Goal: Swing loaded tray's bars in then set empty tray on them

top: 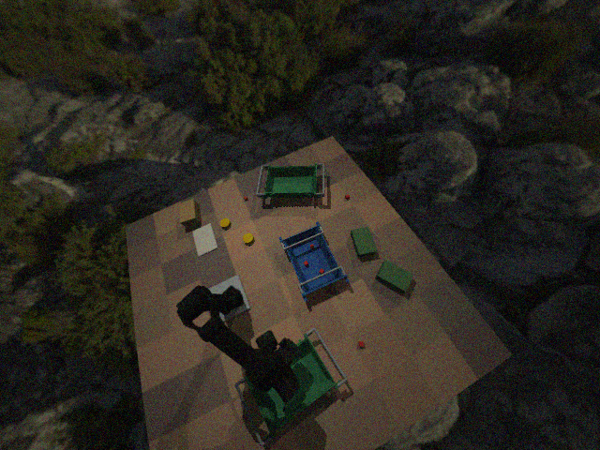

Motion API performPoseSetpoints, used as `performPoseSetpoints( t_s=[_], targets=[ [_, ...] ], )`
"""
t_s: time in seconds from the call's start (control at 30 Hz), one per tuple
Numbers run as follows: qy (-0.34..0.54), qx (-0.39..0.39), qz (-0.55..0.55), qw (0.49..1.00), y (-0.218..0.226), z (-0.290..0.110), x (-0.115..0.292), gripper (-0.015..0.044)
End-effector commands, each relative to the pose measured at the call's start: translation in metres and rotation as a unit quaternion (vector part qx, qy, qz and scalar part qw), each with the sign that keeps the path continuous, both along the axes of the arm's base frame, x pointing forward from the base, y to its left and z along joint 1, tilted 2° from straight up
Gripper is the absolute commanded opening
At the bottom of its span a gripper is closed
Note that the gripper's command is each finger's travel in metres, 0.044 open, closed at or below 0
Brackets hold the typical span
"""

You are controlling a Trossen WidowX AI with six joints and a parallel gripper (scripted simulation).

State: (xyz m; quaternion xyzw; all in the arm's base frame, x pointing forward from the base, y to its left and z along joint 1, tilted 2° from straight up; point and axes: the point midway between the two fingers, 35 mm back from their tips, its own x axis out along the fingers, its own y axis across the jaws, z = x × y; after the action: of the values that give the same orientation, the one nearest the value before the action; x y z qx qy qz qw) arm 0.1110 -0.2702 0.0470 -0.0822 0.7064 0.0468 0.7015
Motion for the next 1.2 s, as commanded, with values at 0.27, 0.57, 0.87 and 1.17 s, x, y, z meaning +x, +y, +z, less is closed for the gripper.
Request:
performPoseSetpoints(
  t_s=[0.27,0.57,0.87,1.17],
  targets=[
    [-0.001,0.001,0.002,1.0,0.0,-0.0007,0.0005,0.0173],
    [-0.001,0.001,0.002,1.0,0.0,-0.0007,0.0005,0.0113],
    [-0.001,0.001,0.002,1.0,0.0,-0.0007,0.0005,0.0053],
    [-0.001,0.001,0.002,1.0,-0.0007,0.0076,0.001,0.0]
  ],
)
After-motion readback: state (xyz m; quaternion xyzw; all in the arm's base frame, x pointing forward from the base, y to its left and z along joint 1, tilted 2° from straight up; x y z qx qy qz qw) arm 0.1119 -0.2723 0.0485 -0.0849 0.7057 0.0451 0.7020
